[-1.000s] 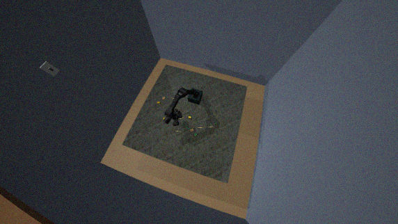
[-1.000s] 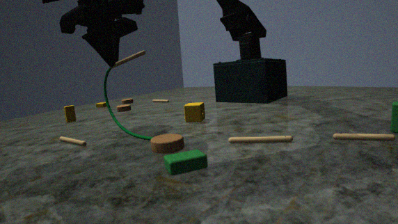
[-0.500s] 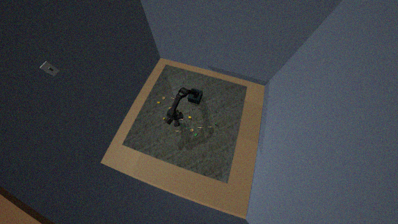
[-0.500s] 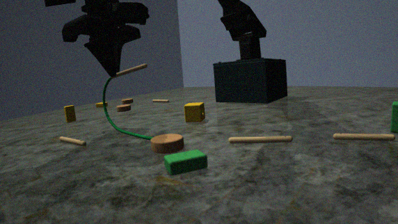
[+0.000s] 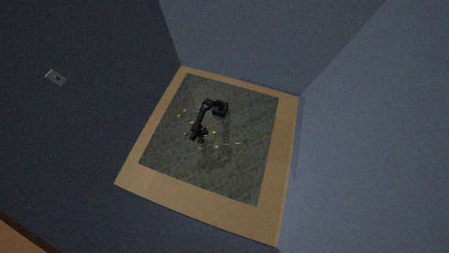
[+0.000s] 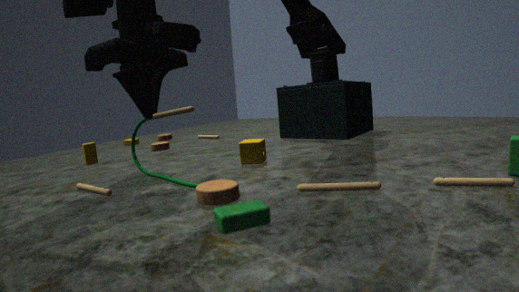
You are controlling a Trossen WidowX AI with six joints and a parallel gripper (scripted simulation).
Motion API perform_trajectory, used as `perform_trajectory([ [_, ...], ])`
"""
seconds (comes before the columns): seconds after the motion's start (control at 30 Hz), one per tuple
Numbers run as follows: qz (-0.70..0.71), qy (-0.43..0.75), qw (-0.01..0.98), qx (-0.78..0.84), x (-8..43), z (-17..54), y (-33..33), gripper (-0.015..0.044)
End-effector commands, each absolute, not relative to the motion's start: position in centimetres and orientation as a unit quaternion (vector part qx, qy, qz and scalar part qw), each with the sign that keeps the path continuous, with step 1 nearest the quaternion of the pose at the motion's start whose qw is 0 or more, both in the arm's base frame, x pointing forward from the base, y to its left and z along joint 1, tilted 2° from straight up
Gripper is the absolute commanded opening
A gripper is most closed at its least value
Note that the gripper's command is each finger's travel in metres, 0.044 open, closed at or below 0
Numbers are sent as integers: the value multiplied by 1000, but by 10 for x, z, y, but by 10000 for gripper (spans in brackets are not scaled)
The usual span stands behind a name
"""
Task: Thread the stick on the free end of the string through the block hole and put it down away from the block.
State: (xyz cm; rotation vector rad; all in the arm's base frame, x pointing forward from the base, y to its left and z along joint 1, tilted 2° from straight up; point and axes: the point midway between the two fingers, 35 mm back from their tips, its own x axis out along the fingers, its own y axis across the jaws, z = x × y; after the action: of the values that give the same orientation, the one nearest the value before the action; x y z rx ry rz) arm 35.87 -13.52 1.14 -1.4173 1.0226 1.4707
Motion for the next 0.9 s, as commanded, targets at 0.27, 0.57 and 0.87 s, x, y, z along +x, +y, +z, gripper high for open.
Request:
perform_trajectory([
  [0.27,560,422,407,-585,358,-3,-130,0],
  [0.57,555,425,405,-589,360,-6,-133,0],
  [0.87,555,425,405,-589,365,-5,-144,0],
])
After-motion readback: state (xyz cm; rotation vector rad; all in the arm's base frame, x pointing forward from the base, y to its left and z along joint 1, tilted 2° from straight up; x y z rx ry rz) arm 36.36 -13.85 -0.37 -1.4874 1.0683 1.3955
